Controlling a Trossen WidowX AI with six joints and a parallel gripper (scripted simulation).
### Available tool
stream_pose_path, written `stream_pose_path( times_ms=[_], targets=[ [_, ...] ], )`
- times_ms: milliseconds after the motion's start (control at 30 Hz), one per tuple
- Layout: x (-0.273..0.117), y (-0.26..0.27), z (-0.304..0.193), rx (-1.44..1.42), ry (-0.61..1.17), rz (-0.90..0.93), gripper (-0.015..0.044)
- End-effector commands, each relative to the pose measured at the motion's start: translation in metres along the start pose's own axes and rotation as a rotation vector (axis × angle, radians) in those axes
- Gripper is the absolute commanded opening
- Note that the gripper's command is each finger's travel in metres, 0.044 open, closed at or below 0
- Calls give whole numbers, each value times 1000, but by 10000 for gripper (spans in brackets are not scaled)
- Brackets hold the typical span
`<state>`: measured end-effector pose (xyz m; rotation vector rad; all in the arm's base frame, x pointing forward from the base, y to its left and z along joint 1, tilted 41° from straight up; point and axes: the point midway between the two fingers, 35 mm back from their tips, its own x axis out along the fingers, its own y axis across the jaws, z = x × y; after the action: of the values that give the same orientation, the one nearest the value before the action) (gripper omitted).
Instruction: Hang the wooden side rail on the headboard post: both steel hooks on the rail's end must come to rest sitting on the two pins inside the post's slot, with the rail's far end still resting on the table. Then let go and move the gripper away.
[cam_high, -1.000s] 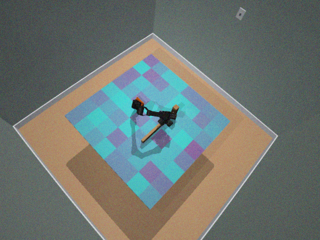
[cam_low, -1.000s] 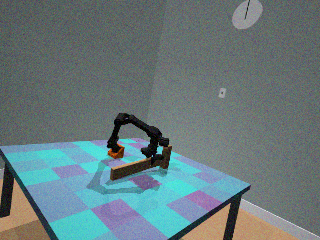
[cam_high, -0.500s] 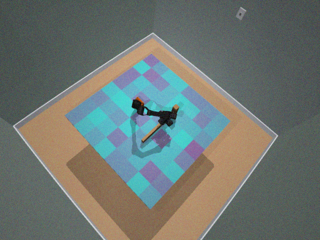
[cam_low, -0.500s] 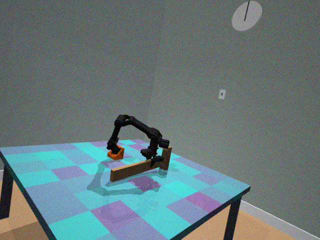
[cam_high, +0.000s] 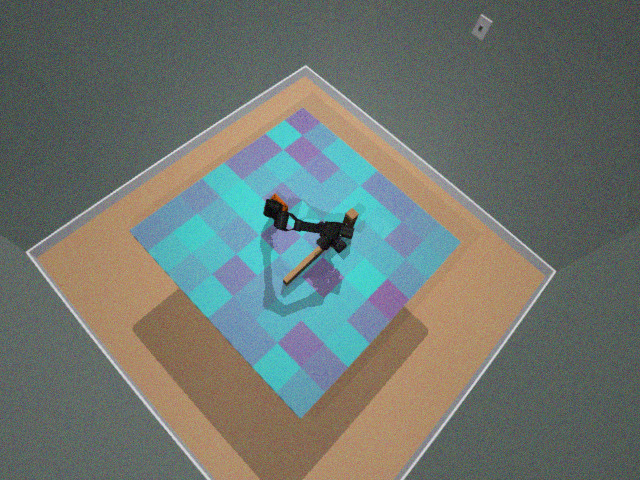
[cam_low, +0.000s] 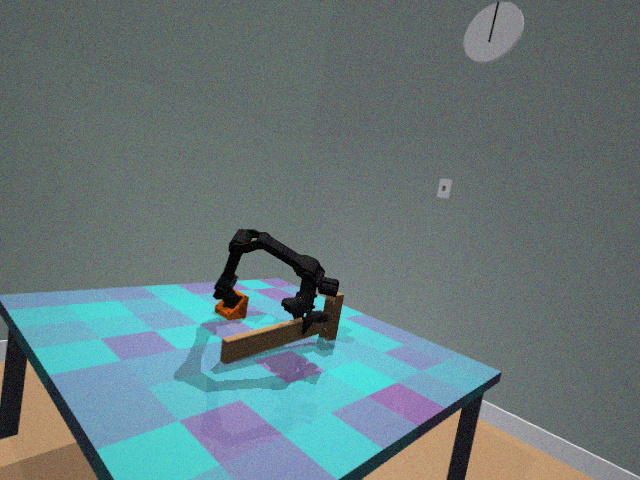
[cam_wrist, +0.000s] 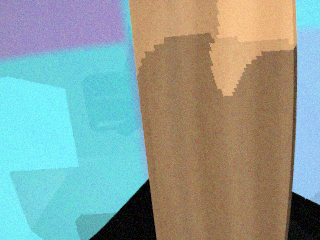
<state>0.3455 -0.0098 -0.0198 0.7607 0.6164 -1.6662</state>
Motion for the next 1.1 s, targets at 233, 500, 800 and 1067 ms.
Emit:
stream_pose_path(
  times_ms=[233, 500, 800, 1067],
  targets=[
    [-5, 0, -4, -2, 5, 12, 0],
    [-4, -1, -5, -2, 5, 12, 0],
    [-3, 0, -6, -2, 6, 12, 0],
    [-4, 0, -7, -2, 6, 12, 0]
  ],
)
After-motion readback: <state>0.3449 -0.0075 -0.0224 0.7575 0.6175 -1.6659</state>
